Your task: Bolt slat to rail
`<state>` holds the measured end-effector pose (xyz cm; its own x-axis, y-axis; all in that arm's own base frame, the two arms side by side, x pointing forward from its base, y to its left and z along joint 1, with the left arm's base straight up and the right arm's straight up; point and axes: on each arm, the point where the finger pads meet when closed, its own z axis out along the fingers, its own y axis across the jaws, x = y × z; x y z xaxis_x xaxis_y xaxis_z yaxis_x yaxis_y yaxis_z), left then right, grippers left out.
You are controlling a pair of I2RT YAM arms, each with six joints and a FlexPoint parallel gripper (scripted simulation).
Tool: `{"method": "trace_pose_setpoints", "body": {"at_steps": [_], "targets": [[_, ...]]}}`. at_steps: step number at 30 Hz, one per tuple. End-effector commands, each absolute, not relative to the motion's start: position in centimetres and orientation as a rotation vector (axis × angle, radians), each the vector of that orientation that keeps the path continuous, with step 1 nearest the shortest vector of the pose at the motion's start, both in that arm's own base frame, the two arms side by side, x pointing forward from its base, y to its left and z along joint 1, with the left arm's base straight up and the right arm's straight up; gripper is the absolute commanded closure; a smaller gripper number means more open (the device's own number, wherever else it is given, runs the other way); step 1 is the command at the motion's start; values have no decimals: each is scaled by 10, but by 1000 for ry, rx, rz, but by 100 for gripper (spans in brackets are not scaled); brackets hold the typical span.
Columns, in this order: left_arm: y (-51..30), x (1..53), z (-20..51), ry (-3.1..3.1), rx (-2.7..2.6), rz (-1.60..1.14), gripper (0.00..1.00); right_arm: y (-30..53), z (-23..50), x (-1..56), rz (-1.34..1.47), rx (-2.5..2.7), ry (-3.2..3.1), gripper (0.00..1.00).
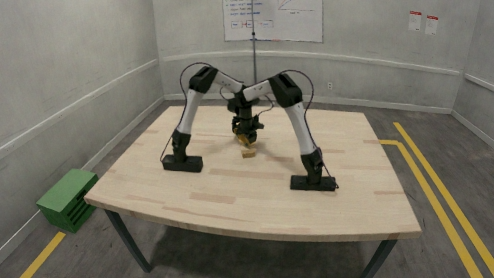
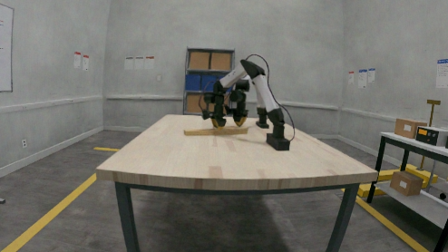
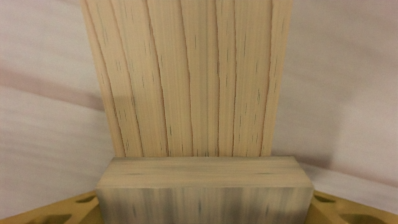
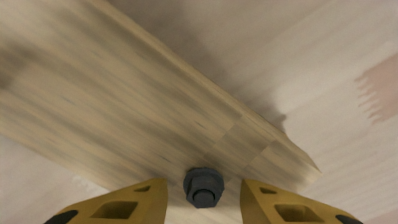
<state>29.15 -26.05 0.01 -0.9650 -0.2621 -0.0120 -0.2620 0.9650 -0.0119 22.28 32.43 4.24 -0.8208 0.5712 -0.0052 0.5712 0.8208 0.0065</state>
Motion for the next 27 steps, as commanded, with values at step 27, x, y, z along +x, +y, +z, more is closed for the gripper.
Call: {"method": "trace_pose_setpoints", "body": {"at_steps": [27], "targets": [[-264,293,5,3090,-411,-40,33,327,50,223,6,-1745,2591,64]]}}
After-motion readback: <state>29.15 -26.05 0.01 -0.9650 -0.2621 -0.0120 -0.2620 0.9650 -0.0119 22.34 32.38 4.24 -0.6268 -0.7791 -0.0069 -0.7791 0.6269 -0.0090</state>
